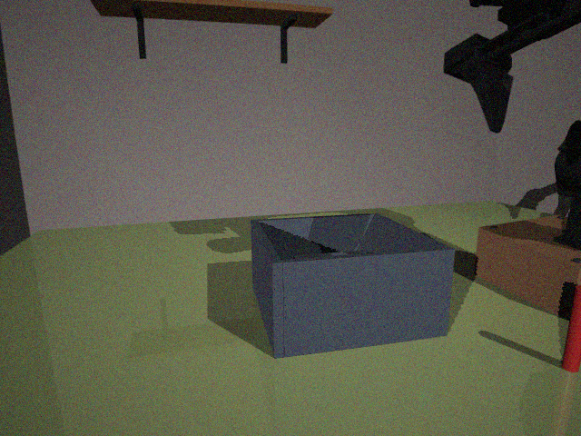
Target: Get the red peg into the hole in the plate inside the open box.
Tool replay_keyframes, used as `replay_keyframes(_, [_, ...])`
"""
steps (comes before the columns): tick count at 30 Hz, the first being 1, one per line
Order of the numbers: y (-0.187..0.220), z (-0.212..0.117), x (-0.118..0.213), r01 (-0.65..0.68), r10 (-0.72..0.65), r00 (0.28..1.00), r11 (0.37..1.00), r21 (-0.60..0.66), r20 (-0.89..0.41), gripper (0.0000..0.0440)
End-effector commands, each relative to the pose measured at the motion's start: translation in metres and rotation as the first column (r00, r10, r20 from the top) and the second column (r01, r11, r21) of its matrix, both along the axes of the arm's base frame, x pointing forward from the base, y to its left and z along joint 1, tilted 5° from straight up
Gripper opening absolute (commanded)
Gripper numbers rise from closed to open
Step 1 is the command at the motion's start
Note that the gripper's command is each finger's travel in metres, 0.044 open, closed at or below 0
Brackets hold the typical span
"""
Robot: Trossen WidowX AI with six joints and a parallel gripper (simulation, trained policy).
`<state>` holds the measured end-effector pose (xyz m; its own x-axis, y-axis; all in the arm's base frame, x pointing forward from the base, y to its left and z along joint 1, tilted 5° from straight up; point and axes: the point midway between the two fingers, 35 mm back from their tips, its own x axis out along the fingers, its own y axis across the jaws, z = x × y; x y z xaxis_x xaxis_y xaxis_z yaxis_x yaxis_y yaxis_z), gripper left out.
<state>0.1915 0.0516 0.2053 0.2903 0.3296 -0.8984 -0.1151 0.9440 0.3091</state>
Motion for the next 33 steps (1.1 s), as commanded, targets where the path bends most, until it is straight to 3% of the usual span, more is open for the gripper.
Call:
replay_keyframes(1, [0.001,-0.012,-0.005,0.089,-0.089,0.991,0.996,-0.006,-0.104,0.044])
replay_keyframes(8, [0.005,-0.031,-0.015,0.244,-0.252,0.93,0.968,-0.061,-0.267,0.044])
replay_keyframes(17, [0.012,-0.056,-0.025,0.419,-0.473,0.785,0.881,-0.219,-0.4,0.044])
replay_keyframes(26, [0.027,-0.086,-0.03,0.544,-0.681,0.623,0.731,-0.412,-0.386,0.044])
replay_keyframes(33, [0.042,-0.11,-0.029,0.594,-0.763,0.562,0.642,-0.486,-0.321,0.044])
